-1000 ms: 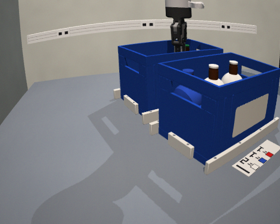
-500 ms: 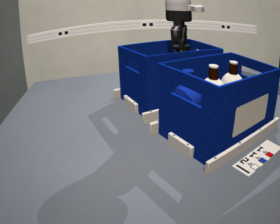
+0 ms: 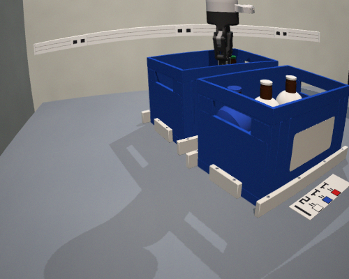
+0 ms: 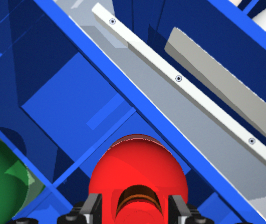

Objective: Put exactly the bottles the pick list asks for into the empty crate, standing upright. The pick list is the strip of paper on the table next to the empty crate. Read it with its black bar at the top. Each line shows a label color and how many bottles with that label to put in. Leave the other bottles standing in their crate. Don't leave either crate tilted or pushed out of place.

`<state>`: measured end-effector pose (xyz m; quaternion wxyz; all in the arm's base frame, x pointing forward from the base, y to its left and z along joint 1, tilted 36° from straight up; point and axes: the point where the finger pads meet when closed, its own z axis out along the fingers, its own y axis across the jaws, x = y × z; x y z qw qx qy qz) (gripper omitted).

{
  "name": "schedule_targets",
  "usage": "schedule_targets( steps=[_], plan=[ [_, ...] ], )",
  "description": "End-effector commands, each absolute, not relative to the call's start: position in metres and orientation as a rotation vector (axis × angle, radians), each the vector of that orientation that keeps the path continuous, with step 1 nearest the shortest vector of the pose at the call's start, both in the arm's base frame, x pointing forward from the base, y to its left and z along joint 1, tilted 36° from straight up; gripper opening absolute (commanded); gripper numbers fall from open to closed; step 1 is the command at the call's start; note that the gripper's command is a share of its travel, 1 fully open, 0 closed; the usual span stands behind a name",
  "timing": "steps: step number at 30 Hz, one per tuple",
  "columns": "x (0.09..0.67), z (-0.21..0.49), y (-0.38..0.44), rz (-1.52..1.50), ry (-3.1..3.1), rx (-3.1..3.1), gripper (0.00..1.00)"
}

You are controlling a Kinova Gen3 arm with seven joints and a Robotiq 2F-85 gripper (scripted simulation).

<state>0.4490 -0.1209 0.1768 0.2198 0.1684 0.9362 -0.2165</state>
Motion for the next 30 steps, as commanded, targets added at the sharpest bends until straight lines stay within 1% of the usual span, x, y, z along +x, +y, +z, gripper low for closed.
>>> schedule_targets(
  steps=[1,30],
  plan=[
    [0.4493,0.1772,-0.1205,-0.598,2.589,0.465,0.48],
    [0.4493,0.1772,-0.1204,-0.598,2.589,0.465,0.38]
  ],
)
